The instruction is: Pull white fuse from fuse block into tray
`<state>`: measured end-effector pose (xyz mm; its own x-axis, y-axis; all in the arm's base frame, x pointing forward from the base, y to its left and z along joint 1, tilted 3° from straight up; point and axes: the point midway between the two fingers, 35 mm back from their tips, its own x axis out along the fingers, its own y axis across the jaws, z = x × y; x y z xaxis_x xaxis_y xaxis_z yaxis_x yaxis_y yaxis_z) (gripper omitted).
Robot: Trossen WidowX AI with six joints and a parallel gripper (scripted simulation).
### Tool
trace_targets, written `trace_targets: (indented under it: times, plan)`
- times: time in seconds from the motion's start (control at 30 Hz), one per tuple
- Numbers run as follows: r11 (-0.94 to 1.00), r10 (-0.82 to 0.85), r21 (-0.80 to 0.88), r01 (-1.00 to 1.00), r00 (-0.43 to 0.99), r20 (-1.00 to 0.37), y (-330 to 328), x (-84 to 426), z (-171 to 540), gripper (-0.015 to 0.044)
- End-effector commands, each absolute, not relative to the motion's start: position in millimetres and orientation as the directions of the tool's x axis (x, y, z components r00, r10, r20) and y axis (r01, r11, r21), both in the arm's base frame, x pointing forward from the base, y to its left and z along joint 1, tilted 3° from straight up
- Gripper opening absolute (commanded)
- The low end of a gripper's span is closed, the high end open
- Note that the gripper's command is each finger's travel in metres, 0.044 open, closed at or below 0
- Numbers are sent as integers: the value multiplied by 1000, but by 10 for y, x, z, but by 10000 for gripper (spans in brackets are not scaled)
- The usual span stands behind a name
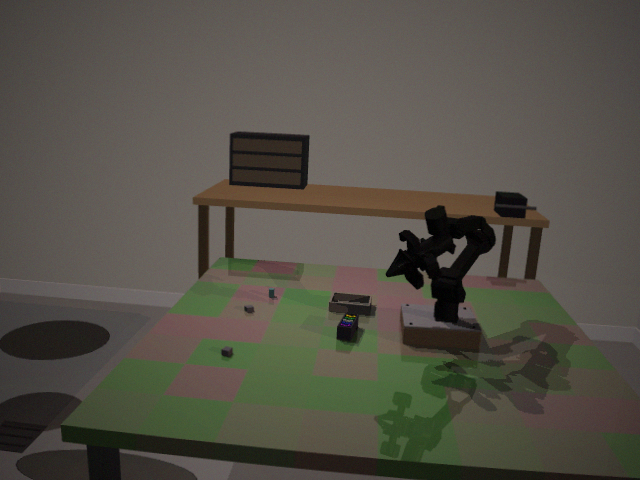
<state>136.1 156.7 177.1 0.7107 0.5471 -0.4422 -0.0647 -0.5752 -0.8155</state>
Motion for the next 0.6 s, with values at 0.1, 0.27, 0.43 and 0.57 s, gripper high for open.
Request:
trace_targets:
  times: [0.1,0.27,0.43,0.57]
  plan:
    - [-501,475,-821,-274,706,-526,1565,1478,1736,69]
    - [-234,321,-729,-643,657,-682,1545,1743,1622,69]
    - [165,172,-529,-833,552,-816,1481,2040,1447,69]
    - [517,72,-336,-788,430,-900,1382,2288,1260,69]
